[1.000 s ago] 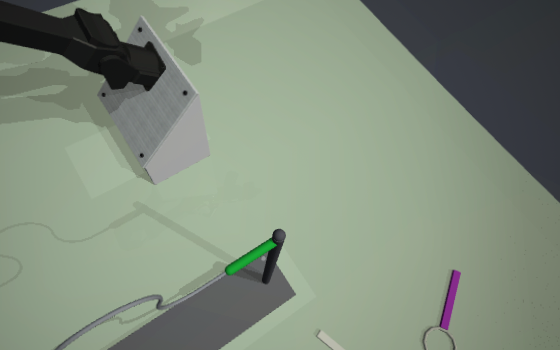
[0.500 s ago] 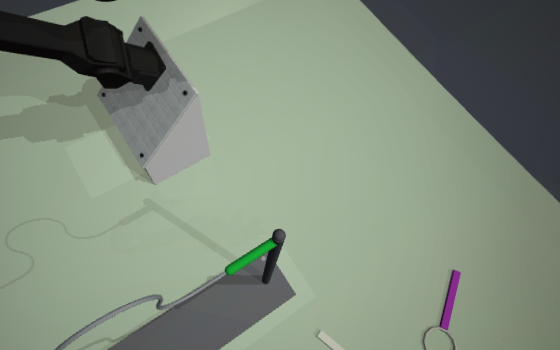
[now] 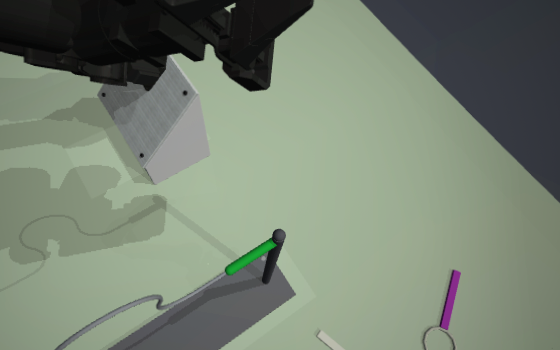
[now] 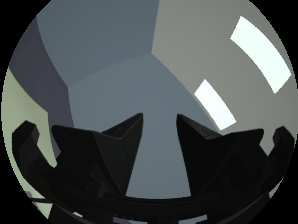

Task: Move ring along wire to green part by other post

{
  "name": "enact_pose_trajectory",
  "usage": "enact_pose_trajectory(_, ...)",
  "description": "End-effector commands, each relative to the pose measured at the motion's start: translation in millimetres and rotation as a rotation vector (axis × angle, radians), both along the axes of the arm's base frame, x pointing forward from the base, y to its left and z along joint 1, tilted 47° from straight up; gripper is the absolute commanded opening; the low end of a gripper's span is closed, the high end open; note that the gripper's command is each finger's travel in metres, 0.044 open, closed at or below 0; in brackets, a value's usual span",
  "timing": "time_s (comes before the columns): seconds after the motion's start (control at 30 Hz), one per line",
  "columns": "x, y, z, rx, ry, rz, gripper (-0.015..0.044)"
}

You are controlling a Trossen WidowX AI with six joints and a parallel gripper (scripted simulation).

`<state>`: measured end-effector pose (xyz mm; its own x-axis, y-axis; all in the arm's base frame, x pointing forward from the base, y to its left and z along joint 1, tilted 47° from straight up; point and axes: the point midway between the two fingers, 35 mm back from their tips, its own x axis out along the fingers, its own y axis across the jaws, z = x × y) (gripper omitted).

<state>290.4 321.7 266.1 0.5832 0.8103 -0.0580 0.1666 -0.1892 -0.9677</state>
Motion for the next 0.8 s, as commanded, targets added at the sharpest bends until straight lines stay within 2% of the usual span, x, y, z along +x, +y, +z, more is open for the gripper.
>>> enact_pose_trajectory(0.0, 28, -31, 31, 0.064, -0.008, -0.062, 0.016)
enact_pose_trajectory(0.4, 79, -131, 99, 0.187, -0.046, -0.237, 0.016)
enact_pose_trajectory(0.77, 89, -228, 159, 0.267, -0.11, -0.385, 0.016)
